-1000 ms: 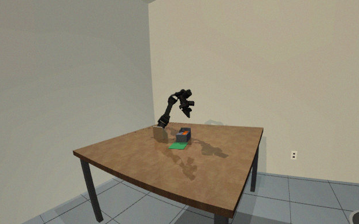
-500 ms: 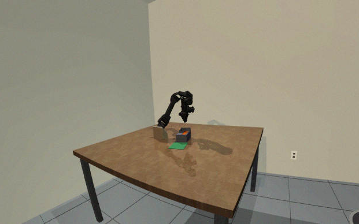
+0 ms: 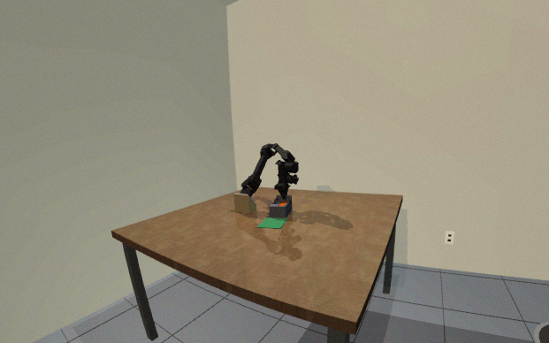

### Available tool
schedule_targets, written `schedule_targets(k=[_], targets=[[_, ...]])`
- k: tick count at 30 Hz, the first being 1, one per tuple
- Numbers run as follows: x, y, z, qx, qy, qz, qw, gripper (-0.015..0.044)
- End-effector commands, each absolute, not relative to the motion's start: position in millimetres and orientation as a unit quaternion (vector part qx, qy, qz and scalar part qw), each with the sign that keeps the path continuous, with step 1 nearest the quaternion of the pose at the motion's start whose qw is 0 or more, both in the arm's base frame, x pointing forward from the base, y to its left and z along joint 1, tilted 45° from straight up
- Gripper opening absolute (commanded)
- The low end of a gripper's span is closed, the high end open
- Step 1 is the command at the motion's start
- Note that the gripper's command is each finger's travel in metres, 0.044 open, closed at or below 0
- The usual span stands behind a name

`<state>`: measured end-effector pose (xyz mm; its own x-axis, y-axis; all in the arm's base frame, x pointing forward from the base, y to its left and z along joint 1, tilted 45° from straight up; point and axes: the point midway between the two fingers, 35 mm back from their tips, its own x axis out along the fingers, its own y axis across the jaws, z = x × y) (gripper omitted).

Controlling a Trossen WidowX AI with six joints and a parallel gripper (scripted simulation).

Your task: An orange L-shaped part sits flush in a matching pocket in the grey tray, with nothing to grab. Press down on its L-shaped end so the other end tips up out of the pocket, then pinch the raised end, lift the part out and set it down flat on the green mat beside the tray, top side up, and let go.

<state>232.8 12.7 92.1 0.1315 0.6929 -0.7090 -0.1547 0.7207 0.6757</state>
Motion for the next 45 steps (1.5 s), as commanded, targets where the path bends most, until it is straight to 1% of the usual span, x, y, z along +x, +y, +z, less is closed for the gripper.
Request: schedule_targets(k=[1,22,45], targets=[[231.7,16.5,88.3,0.232,0.59,0.296,0.715,0.018],[235.8,39.9,65.3,0.233,0.589,0.296,0.715,0.018],[236.4,39.5,70.8,0.231,0.588,0.297,0.716,0.018]])
